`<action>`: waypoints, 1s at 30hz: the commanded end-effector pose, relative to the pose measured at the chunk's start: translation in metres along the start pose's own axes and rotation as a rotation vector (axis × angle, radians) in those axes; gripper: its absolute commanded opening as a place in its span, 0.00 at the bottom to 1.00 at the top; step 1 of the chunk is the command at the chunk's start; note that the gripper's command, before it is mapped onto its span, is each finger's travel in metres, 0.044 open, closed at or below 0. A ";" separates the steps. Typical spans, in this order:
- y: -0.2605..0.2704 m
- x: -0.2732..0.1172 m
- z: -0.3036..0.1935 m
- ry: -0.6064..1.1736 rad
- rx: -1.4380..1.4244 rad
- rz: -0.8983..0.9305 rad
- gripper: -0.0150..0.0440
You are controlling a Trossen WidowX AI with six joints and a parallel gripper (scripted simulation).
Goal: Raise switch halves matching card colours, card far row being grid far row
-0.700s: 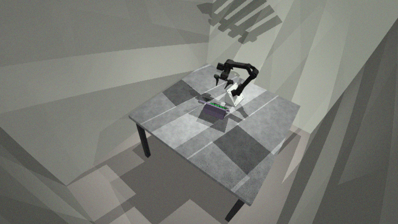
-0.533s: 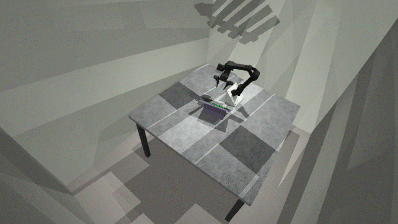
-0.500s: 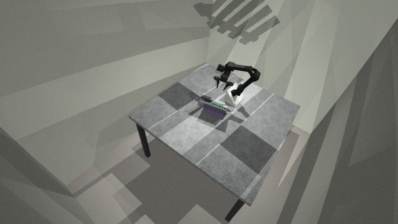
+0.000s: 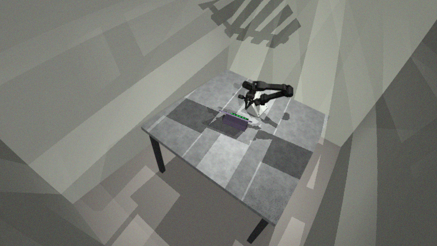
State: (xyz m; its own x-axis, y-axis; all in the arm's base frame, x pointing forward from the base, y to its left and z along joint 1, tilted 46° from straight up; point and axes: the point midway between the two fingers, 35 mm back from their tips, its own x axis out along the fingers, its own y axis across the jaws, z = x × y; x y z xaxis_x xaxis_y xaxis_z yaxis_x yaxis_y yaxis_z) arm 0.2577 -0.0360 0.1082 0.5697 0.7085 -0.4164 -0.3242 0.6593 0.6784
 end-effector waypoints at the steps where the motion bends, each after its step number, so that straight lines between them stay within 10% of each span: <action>1: 0.003 0.013 -0.001 -0.008 0.012 0.007 0.25; 30: 0.006 0.061 -0.001 -0.032 0.011 0.013 0.25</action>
State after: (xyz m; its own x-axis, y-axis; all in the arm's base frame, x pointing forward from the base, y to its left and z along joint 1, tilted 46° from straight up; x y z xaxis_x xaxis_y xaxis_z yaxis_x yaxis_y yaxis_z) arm 0.2894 0.0091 0.0893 0.5897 0.7108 -0.3834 -0.3323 0.6462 0.6870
